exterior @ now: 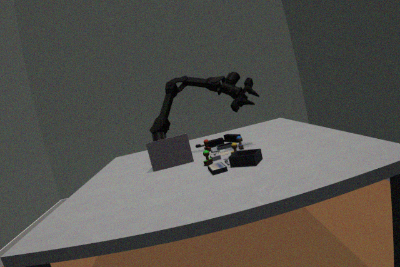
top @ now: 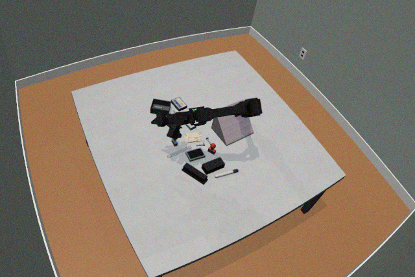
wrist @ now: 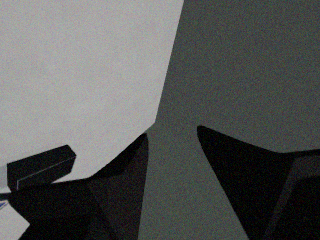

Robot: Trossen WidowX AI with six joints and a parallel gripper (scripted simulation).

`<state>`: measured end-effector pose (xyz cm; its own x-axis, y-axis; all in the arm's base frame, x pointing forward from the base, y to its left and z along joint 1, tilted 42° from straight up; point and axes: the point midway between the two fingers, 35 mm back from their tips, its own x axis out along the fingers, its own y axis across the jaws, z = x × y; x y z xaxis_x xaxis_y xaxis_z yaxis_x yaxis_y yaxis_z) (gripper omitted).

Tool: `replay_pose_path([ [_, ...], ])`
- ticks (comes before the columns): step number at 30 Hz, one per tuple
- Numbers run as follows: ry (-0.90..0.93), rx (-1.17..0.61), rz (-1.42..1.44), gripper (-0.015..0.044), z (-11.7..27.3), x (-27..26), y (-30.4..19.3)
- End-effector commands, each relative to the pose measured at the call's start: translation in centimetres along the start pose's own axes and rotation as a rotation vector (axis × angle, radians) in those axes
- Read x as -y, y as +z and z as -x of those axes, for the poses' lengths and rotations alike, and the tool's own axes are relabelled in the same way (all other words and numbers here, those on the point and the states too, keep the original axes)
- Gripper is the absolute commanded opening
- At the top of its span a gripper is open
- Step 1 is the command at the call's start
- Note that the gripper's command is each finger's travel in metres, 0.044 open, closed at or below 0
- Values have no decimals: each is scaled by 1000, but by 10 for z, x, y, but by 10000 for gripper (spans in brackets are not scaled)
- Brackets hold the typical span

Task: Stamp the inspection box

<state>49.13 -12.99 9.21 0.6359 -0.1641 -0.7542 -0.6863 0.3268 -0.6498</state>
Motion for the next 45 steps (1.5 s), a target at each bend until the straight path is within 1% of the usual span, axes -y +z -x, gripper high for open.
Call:
replay_pose_path([
  [1, 186, -20, -160, 224, -19, -53, -42],
  [6, 415, -48, -400, 224, -25, -121, -88],
  [12, 710, -88, -770, 224, -7, -214, -130],
  [17, 946, -109, -1114, 224, 23, -278, -141],
  [19, 1068, -113, -1303, 224, 39, -302, -138],
  [21, 1140, -115, -1417, 224, 49, -314, -136],
  [32, 1149, -115, -1431, 224, 52, -318, -136],
  [45, 1148, -115, -1431, 224, 40, -330, -125],
])
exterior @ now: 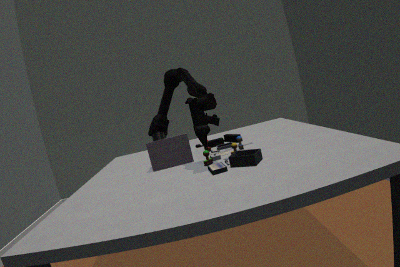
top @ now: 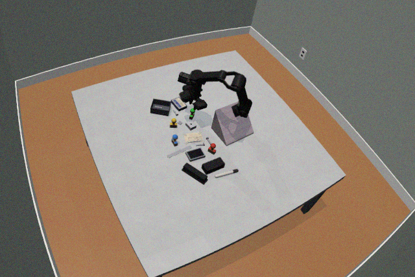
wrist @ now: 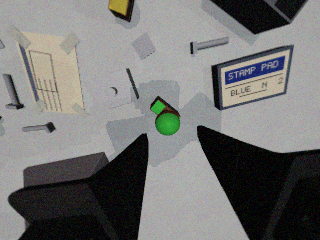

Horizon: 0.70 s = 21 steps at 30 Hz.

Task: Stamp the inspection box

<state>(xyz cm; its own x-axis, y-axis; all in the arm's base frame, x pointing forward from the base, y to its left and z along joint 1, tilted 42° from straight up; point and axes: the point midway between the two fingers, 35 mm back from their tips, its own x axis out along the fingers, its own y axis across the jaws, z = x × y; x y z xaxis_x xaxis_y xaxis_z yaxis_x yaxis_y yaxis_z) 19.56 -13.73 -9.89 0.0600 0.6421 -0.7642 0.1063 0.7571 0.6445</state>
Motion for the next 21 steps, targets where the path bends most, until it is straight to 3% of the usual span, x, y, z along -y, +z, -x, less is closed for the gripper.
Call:
replay_pose_path([
  [1, 11, -2, -11, 224, -9, 0, -1],
  [21, 12, -2, -11, 224, -42, -1, -2],
])
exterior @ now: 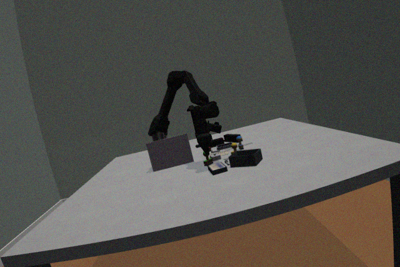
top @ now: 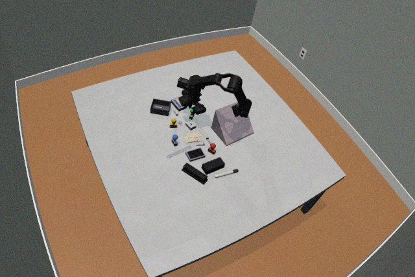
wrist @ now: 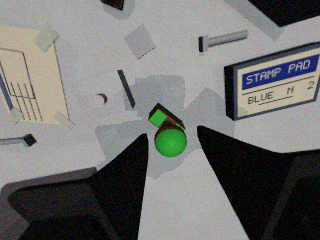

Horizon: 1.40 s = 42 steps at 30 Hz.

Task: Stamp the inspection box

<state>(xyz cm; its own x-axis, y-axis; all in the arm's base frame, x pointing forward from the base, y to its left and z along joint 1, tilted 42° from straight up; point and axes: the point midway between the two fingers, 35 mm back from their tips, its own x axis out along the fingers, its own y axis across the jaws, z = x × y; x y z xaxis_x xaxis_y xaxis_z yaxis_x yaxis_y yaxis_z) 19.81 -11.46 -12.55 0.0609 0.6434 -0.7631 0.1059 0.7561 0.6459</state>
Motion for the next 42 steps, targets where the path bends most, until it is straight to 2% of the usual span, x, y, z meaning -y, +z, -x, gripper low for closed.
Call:
replay_pose_path([
  [1, 11, -2, -11, 224, -9, -1, -2],
  [18, 13, -2, -11, 224, -27, -3, -4],
  [39, 5, -3, -2, 84, -25, -2, -3],
  [42, 5, -3, -2, 5, -24, -2, -3],
])
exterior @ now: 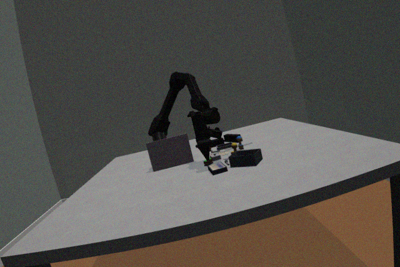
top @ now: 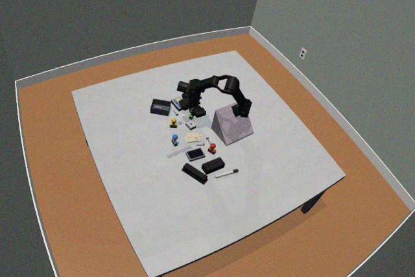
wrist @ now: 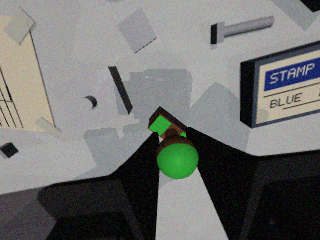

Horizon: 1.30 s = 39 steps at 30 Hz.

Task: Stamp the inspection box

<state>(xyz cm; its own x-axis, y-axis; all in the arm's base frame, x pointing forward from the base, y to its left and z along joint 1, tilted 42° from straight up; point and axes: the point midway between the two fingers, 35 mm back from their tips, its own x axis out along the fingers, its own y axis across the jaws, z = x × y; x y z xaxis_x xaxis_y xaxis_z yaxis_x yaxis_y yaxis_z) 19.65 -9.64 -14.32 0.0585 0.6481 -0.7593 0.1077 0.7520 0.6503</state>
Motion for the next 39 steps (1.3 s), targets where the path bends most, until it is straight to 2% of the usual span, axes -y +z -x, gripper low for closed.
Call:
replay_pose_path([
  [1, -1, 0, 1, 0, 1, 0, 0],
  [39, -4, 1, 0, 0, 19, 1, 2],
])
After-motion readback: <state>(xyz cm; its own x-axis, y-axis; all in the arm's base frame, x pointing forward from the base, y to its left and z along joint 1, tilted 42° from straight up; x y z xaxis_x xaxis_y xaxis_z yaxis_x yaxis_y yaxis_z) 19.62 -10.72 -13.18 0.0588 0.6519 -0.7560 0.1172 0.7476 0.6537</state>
